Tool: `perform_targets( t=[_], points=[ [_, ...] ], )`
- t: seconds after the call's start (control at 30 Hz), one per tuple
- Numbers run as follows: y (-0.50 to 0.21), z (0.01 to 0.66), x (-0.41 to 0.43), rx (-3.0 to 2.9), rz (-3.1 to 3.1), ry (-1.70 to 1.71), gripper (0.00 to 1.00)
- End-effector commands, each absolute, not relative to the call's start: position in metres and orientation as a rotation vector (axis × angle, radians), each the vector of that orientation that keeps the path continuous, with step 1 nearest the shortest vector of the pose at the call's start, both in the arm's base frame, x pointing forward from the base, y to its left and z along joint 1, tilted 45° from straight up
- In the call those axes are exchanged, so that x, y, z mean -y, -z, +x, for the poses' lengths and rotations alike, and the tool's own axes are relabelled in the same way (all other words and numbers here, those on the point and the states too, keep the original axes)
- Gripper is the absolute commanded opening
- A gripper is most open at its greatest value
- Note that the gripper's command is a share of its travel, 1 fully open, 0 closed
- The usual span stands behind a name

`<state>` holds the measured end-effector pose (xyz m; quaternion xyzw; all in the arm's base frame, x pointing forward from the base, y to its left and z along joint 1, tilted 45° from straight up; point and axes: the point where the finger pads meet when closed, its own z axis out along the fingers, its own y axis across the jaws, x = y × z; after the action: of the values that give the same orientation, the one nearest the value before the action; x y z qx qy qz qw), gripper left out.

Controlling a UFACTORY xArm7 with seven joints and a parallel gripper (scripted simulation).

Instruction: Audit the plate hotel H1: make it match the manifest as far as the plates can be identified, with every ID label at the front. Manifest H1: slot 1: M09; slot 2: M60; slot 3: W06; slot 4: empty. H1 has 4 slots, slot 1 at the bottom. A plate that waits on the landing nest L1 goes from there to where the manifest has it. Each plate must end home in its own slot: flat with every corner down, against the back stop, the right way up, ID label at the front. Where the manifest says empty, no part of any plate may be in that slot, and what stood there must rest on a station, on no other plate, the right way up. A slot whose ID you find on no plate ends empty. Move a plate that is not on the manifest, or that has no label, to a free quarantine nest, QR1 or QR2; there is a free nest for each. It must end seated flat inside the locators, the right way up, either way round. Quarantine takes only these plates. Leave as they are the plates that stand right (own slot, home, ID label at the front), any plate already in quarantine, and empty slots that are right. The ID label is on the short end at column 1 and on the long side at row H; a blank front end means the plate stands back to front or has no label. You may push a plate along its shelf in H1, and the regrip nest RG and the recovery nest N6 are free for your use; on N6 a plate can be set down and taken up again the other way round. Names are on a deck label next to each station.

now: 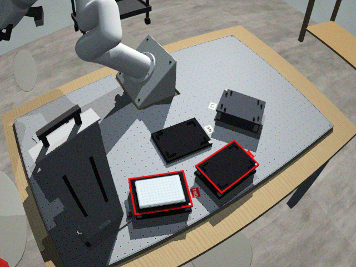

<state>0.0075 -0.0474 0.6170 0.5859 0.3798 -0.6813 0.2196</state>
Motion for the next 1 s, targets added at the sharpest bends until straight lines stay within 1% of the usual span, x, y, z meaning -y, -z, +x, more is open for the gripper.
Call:
perform_targets(
  t=[0.0,0.13,0.6,0.7,0.97],
  points=[
    [-0.611,0.006,0.062,-1.003,1.649,1.753,1.0],
    [-0.608,0.006,0.068,-0.985,1.665,1.696,1.0],
    [-0.577,0.013,0.116,-0.83,1.808,1.25,1.0],
    [-0.576,0.014,0.117,-0.823,1.815,1.231,1.0],
    [-0.555,0.024,0.14,-0.72,1.911,0.981,1.0]
  ],
)
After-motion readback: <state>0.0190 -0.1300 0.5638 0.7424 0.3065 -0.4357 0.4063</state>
